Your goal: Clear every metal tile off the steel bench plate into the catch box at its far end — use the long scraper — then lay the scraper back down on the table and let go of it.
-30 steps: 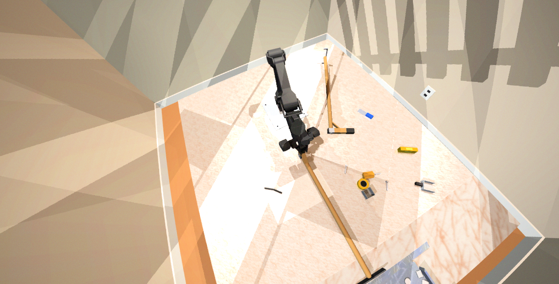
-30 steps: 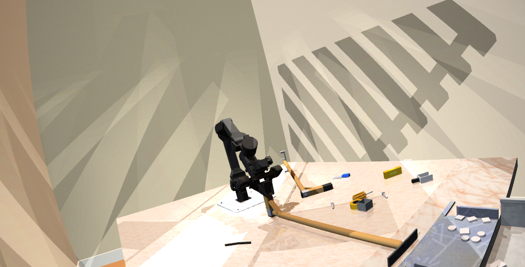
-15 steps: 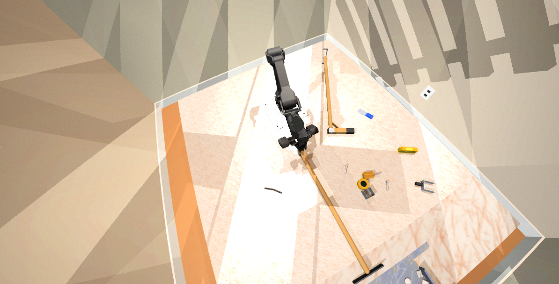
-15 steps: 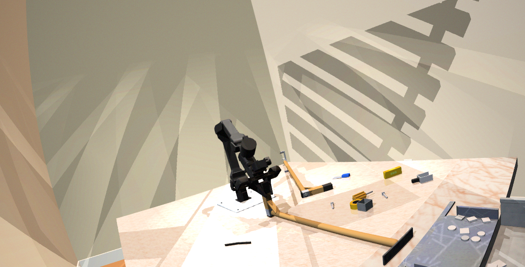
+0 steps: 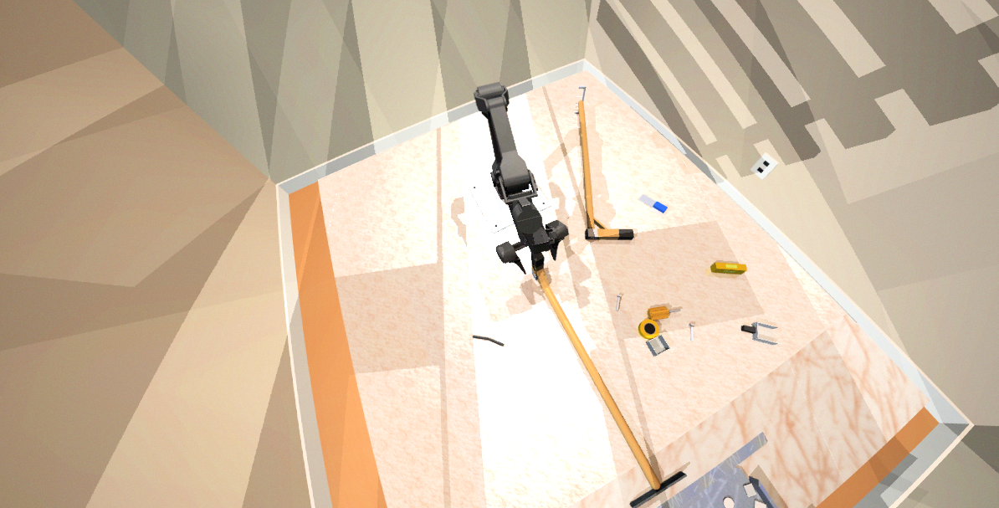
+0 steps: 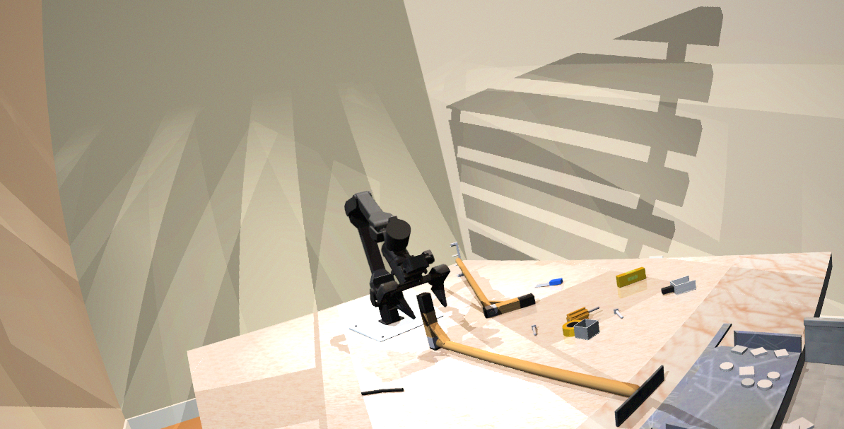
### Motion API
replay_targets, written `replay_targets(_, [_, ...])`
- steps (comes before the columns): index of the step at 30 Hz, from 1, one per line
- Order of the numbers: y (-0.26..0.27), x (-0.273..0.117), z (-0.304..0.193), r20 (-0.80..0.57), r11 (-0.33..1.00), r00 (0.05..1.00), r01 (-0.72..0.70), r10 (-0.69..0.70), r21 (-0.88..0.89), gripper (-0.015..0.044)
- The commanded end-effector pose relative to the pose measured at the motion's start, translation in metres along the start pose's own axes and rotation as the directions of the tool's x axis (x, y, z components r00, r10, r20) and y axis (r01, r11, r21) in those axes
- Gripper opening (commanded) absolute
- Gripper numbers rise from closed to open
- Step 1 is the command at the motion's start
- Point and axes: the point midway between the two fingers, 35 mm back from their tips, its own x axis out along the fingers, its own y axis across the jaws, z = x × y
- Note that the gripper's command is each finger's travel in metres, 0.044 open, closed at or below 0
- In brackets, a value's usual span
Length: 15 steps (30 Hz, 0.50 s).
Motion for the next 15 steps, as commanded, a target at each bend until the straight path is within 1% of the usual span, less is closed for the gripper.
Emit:
replay_targets(1, [0.000, -0.011, 0.004, 0.015, 1.000, 1.000, 0.000, 0.001, -0.006, 0.0440])
replay_targets(15, [0.000, -0.047, 0.002, 0.013, 1.000, 1.000, -0.001, 0.001, -0.006, 0.0440])
